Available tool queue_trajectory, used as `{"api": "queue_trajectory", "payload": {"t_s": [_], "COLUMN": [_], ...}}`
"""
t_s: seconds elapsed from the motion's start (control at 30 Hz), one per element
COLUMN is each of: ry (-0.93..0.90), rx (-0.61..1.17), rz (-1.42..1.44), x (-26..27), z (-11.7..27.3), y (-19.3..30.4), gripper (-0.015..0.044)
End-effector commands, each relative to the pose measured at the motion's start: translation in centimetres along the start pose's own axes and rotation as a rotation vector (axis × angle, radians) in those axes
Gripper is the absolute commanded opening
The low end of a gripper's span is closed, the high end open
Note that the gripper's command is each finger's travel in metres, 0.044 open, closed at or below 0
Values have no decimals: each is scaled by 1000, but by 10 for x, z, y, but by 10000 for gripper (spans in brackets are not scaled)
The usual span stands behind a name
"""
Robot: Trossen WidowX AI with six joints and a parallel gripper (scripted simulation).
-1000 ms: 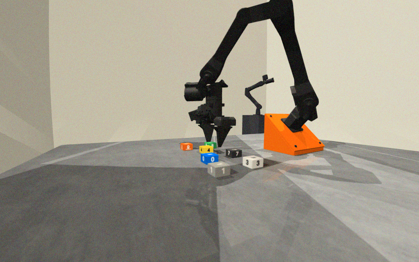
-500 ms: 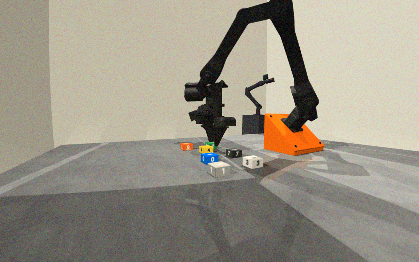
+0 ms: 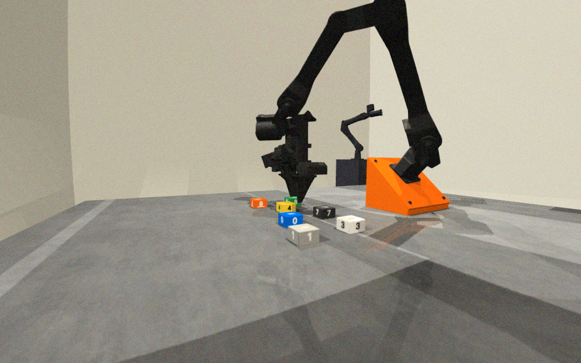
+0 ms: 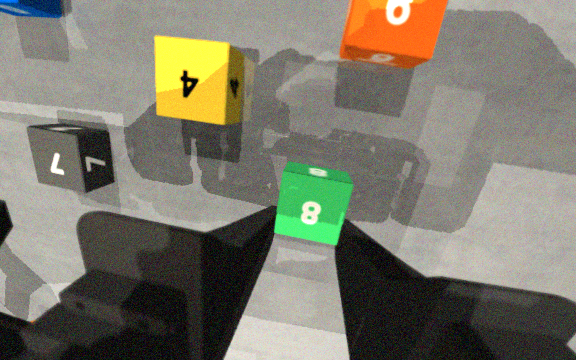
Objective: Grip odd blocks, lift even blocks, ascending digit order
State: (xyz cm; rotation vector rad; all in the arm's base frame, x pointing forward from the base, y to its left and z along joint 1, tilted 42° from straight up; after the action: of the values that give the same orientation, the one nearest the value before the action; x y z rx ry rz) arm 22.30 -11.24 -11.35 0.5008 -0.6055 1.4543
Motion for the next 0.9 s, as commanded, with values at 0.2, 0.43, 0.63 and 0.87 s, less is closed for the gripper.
{"api": "queue_trajectory", "payload": {"t_s": [0.2,0.43,0.63,0.87], "ry": [-2,-2,-2,-1], "rx": [-3,-3,-3,-3], "rz": [-4,-4,-4,-4], "x": [0,0,0,0], "z": [0,0,0,11], "y": [0,0,0,0], "gripper": [120,120,120,120]}}
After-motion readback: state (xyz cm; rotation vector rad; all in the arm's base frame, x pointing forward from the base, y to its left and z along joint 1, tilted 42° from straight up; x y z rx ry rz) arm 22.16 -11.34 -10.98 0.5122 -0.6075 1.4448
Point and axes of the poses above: the point midway between the two fingers, 35 mm back from their tips, its own z axis back along the fingers, its own x axis across the jaws, y = z × x, the point moved 1 cm from there along z, back along the fingers, and after that the axes turned 3 degrees about z, right-handed, at the moved point
